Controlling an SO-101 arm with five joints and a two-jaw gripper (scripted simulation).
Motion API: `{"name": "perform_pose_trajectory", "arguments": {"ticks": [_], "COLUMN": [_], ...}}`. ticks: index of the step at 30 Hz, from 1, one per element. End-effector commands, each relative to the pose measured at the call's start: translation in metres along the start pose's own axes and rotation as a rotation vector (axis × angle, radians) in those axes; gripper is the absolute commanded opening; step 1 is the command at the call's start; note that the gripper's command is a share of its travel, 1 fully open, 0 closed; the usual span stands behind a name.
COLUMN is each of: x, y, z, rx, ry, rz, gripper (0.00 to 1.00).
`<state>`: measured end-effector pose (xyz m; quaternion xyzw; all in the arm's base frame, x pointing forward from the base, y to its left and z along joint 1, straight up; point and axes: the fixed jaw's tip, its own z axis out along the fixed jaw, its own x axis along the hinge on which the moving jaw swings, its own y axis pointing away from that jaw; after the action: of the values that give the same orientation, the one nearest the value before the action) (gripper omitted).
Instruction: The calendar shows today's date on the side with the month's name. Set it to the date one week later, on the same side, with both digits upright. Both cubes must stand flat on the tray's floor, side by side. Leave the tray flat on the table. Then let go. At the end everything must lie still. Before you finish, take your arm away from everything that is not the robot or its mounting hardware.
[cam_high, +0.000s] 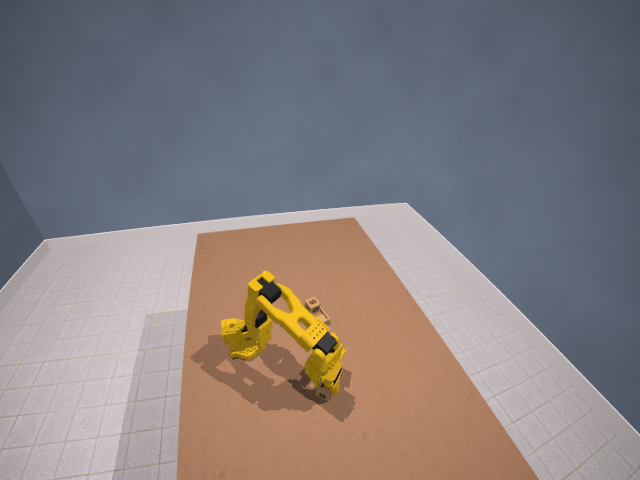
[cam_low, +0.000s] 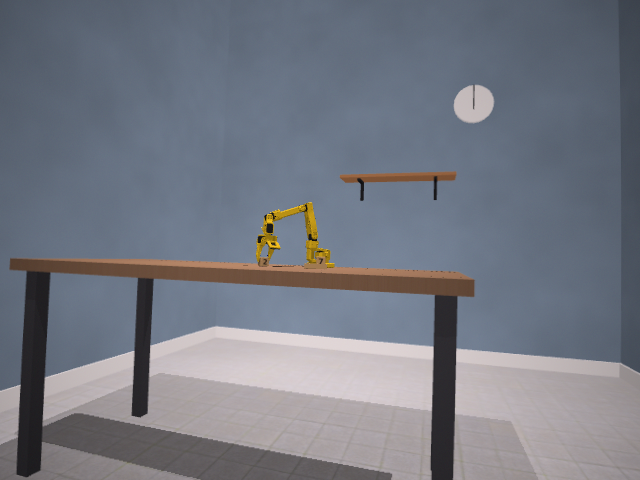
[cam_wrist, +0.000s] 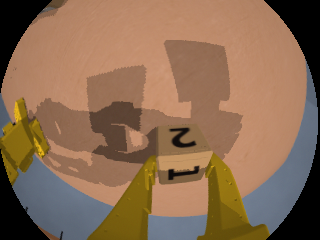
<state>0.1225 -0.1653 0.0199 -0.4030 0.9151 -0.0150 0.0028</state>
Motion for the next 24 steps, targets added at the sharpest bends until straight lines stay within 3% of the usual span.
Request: {"name": "perform_pose_trajectory", "arguments": {"ticks": [1, 15, 24], "x": [0.0017, 0.0017, 0.0017], "y": [-0.0027, -0.0027, -0.0027], "z": [-0.0027, -0.0027, -0.0027], "rx": [0.024, 0.024, 0.024], "ry": [0.003, 0.003, 0.003], "rz": [0.006, 0.006, 0.006], "gripper": [0.23, 0.34, 0.36]}}
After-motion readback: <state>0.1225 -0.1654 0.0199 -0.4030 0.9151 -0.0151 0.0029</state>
